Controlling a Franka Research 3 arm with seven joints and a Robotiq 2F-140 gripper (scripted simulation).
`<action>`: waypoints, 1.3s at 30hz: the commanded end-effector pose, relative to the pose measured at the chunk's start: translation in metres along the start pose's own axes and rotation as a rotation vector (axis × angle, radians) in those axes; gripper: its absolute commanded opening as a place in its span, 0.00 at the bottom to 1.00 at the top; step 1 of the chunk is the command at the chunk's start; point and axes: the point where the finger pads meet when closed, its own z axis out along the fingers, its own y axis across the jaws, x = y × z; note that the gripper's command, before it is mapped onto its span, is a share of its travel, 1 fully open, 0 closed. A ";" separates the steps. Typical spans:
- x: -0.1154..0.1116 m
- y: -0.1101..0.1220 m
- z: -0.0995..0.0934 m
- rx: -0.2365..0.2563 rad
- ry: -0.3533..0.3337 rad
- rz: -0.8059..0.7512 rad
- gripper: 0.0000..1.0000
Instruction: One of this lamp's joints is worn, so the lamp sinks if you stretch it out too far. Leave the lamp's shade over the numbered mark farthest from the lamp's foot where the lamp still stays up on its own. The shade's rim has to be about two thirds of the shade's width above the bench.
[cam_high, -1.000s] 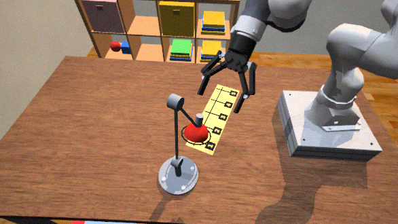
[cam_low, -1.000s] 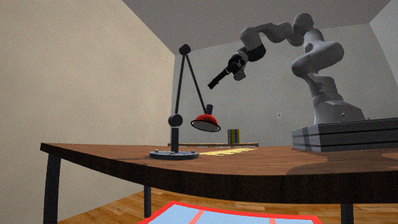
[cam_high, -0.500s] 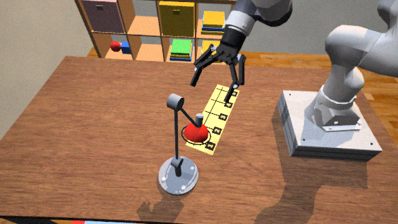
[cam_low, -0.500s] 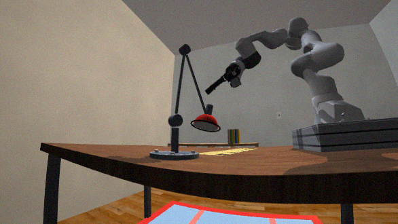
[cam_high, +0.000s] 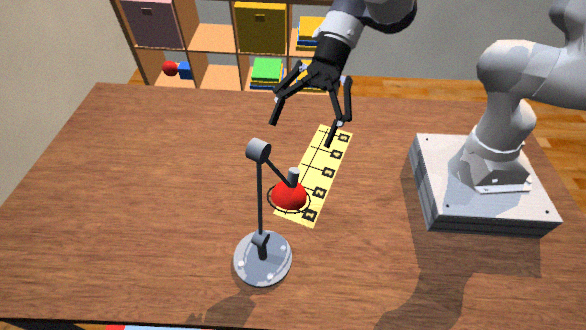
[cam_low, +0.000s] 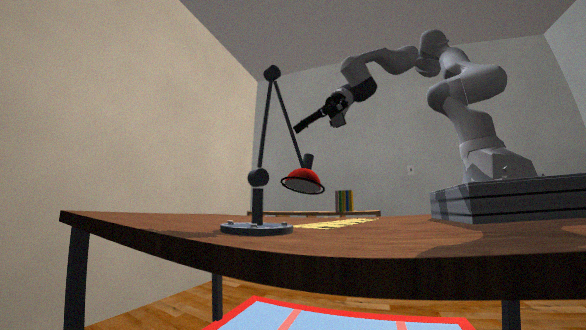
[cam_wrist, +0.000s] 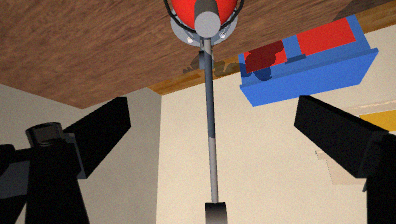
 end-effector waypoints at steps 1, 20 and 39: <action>-0.001 0.001 0.009 -0.003 0.000 -0.031 1.00; 0.000 0.005 0.053 -0.008 0.004 -0.011 1.00; 0.000 0.016 0.097 -0.037 0.006 -0.024 1.00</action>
